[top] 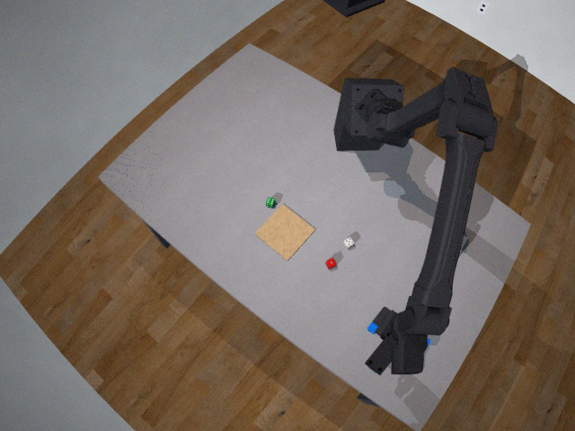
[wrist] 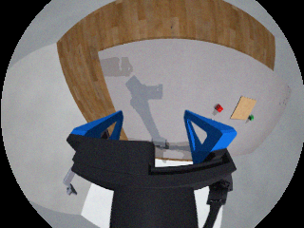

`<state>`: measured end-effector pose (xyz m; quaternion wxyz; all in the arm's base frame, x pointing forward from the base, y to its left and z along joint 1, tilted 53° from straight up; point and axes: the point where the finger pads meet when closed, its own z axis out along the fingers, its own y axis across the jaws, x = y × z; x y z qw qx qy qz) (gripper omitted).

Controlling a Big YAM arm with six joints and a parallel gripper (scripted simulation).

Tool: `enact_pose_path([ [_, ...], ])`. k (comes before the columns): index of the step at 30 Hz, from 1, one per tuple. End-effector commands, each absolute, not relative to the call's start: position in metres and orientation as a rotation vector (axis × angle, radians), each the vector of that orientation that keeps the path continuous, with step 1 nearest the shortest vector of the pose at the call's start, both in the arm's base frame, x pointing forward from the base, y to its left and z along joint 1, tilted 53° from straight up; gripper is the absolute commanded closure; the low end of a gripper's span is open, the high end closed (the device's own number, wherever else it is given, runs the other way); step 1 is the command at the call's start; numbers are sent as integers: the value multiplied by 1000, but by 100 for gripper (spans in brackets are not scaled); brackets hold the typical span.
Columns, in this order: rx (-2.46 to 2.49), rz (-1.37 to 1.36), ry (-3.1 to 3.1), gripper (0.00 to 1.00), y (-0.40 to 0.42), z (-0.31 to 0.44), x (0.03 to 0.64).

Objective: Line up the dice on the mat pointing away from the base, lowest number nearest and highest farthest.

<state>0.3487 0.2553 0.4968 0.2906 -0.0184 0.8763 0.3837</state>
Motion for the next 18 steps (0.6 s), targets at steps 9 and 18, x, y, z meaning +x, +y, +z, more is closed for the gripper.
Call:
enact_pose_path([
  [9, 132, 1027, 2334, 0, 220, 437, 372],
  [18, 409, 1029, 2332, 0, 158, 320, 374],
])
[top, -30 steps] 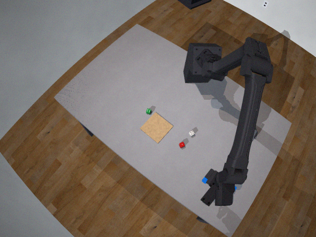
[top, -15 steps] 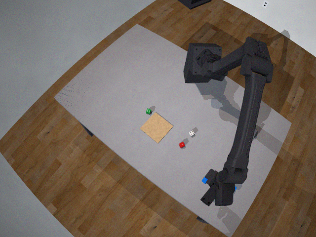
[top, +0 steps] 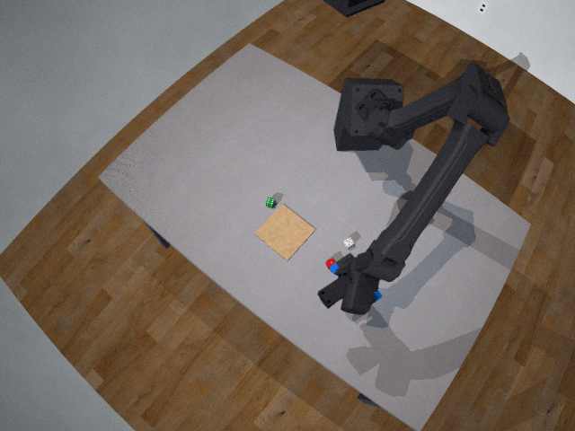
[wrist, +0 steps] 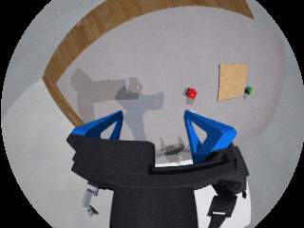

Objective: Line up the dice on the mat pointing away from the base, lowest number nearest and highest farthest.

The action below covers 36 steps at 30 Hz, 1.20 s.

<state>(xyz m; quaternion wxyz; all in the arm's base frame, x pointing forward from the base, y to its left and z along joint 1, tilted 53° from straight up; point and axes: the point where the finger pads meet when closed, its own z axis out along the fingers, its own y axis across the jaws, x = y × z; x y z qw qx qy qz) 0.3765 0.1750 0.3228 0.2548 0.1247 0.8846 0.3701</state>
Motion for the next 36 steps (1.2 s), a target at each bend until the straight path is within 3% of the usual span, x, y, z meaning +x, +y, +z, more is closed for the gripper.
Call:
enact_pose_path([
  [1, 455, 1028, 2333, 0, 148, 299, 372],
  [8, 627, 1028, 2330, 0, 115, 225, 356],
  [24, 632, 1020, 2356, 0, 116, 219, 358],
  [36, 200, 870, 2366, 0, 129, 207, 365],
])
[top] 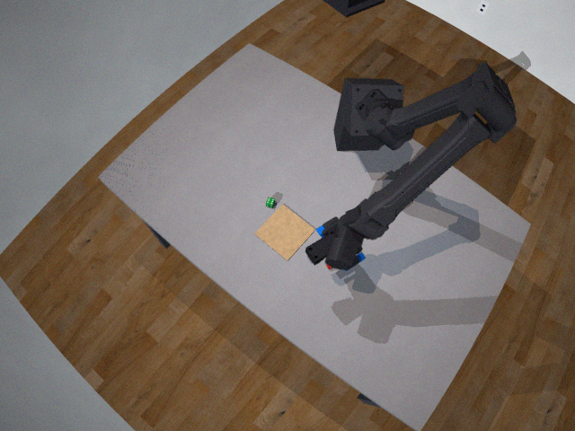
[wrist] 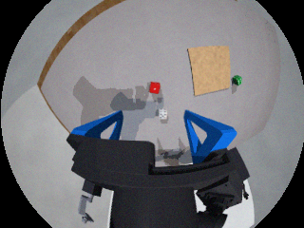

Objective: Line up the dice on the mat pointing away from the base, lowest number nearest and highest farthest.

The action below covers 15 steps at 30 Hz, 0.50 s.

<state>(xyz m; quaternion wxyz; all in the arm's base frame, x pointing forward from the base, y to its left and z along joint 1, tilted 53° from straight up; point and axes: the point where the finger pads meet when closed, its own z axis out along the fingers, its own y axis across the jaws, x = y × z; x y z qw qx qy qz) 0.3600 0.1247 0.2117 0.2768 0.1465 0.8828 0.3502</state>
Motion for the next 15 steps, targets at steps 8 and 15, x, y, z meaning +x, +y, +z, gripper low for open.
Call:
enact_pose_path([
  [8, -123, 737, 2326, 0, 135, 199, 370],
  [15, -335, 643, 2273, 0, 138, 196, 375],
])
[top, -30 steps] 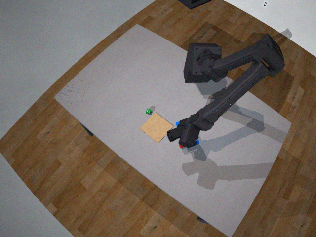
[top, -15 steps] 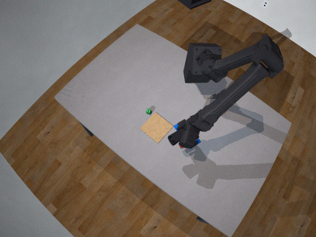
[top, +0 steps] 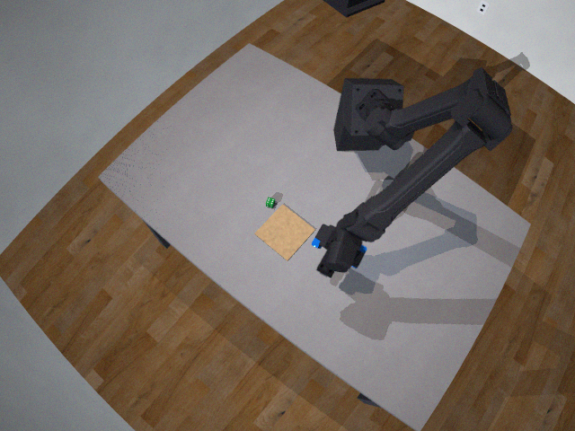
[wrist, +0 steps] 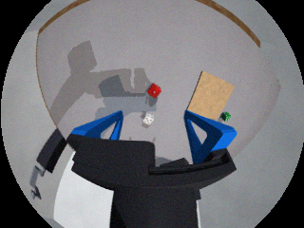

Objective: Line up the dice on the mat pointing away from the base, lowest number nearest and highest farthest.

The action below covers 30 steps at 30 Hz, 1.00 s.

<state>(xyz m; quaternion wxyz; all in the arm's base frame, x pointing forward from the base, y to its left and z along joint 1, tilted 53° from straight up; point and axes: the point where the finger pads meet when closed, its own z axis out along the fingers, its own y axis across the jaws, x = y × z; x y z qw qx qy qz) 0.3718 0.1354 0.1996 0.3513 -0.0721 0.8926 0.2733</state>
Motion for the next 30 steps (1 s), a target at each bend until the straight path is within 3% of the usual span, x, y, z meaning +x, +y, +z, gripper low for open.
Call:
enact_pose_path([
  [1, -405, 612, 2255, 0, 140, 194, 376],
  [27, -1132, 224, 1919, 0, 151, 176, 392],
  [28, -1132, 224, 1919, 61, 151, 177, 392],
  [30, -1131, 223, 1918, 61, 151, 178, 391],
])
